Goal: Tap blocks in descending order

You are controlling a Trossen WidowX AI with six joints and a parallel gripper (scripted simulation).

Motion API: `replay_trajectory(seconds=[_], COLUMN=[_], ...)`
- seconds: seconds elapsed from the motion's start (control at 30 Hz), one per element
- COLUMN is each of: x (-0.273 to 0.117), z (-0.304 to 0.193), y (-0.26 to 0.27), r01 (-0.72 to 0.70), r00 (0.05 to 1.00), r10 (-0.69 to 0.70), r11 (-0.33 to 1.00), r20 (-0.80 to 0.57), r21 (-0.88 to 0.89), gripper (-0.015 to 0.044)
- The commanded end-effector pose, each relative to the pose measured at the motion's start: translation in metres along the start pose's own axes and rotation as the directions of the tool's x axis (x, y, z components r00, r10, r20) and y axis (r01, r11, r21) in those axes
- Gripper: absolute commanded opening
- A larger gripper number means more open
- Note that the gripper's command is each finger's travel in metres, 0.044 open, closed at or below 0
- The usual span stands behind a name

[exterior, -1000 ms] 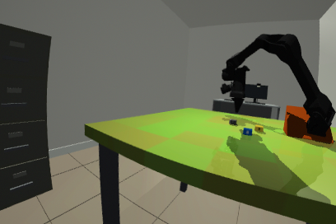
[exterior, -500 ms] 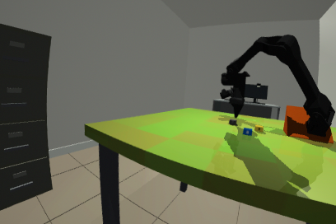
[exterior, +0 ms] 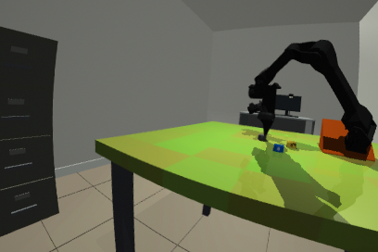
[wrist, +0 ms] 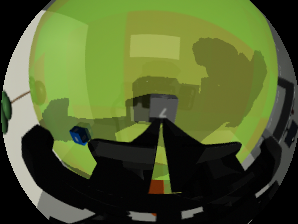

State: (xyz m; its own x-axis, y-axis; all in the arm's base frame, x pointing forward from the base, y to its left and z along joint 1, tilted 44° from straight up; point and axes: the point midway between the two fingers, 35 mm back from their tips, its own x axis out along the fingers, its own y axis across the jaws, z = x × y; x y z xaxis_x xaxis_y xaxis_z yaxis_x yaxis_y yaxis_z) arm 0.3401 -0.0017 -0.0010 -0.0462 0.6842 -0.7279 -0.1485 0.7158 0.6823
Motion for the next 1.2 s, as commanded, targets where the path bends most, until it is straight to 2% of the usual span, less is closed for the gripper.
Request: replay_trajectory(seconds=[0.0, 0.2, 0.4, 0.6, 0.97, 1.17], x=[-0.022, -0.033, -0.103, -0.106, -0.104, -0.101], z=[0.000, 0.001, 0.000, -0.007, -0.112, -0.113], y=[-0.001, -0.001, -0.001, 0.002, 0.055, 0.056], r01=[0.003, 0.004, 0.005, 0.005, 0.002, 0.002], r00=[1.000, 1.000, 1.000, 1.000, 1.000, 1.000], r10=[-0.003, -0.004, -0.005, -0.005, -0.002, -0.002], r11=[1.000, 1.000, 1.000, 1.000, 1.000, 1.000], r20=[0.005, 0.005, 0.003, 0.003, -0.003, -0.003], r21=[-0.001, -0.001, 0.000, 0.000, 0.006, 0.006], gripper=[0.0020, 0.0020, 0.0020, 0.0020, 0.0020, 0.0020])
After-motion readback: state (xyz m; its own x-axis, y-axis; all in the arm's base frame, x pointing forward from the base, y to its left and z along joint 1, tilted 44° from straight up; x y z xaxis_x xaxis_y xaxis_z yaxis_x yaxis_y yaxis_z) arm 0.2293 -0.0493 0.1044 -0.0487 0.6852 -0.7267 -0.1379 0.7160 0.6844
